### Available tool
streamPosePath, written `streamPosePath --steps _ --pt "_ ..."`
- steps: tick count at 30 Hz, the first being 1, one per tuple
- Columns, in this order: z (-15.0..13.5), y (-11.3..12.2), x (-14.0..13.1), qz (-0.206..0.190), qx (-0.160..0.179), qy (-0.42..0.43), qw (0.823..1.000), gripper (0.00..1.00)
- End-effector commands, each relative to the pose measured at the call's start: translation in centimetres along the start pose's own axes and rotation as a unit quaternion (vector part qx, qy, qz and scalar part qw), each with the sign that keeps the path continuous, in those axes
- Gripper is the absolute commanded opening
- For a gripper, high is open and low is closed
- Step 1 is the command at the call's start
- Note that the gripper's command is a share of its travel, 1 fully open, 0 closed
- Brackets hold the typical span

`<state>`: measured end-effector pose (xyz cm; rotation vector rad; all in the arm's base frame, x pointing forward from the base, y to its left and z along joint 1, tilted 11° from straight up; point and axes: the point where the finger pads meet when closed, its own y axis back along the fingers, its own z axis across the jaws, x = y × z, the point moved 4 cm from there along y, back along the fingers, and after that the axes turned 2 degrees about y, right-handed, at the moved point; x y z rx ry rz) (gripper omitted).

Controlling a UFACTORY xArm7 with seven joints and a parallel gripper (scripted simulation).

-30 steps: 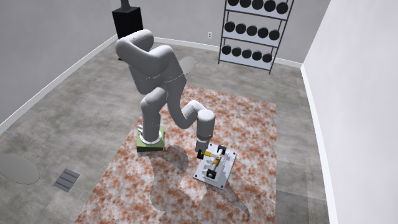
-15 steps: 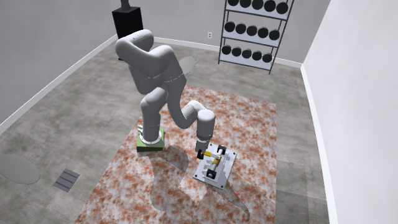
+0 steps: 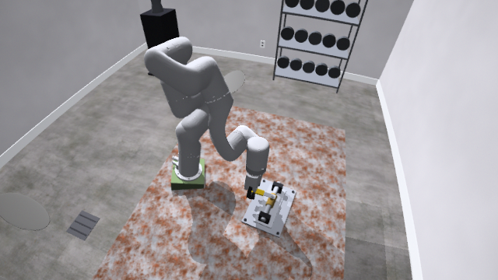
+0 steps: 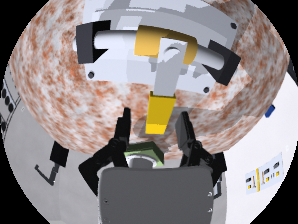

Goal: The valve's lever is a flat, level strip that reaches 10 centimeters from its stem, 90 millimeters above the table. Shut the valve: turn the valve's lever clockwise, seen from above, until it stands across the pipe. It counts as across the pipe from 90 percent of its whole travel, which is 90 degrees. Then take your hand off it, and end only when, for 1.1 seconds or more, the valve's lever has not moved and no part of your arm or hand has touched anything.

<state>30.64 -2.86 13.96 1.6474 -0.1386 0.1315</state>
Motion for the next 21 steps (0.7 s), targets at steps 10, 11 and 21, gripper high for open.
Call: streamPosePath --steps 10,11,21 --pt "0.0 0.7 0.1 0.001 0.000 0.000 1.000 0.68" --pt "0.0 0.7 0.1 0.001 0.000 0.000 1.000 0.68" --pt "0.0 1.7 0.1 0.001 0.000 0.000 1.000 0.68"
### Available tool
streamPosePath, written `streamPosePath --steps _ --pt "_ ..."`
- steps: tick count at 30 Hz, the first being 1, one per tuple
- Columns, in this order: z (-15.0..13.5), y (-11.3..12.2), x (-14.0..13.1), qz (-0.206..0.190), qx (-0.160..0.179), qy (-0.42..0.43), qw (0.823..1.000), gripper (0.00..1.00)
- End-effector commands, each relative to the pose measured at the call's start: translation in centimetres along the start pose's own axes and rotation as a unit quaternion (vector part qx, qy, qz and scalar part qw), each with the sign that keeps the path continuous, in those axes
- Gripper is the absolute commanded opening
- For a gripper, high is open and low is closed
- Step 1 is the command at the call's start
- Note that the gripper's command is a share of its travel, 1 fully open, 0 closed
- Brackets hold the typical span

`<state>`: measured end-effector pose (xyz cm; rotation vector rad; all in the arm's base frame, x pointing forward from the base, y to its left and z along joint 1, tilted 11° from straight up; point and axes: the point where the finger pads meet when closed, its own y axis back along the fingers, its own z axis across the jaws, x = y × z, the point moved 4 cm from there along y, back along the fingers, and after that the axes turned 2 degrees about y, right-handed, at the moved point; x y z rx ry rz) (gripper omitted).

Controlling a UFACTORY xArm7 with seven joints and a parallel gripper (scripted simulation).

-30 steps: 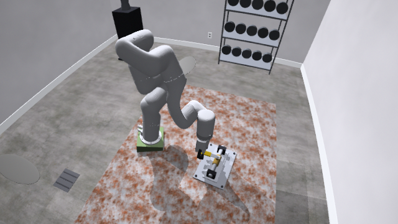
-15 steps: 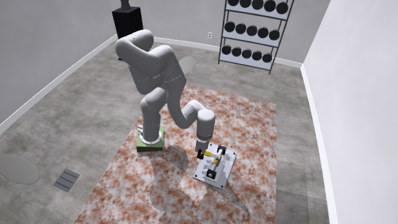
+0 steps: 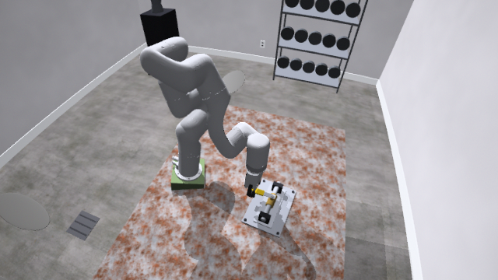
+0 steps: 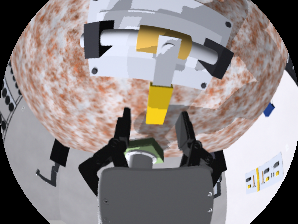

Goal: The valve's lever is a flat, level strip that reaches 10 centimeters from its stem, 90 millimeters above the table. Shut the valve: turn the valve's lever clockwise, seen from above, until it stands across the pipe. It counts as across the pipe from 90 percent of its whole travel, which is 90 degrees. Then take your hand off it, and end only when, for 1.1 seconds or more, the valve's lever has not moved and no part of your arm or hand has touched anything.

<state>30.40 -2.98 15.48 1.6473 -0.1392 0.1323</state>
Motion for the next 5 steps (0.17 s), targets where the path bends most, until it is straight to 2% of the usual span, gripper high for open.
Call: streamPosePath --steps 1,5 --pt "0.01 0.15 0.08 0.001 0.000 0.000 1.000 0.68" --pt "0.01 0.15 0.08 0.001 0.000 0.000 1.000 0.68"
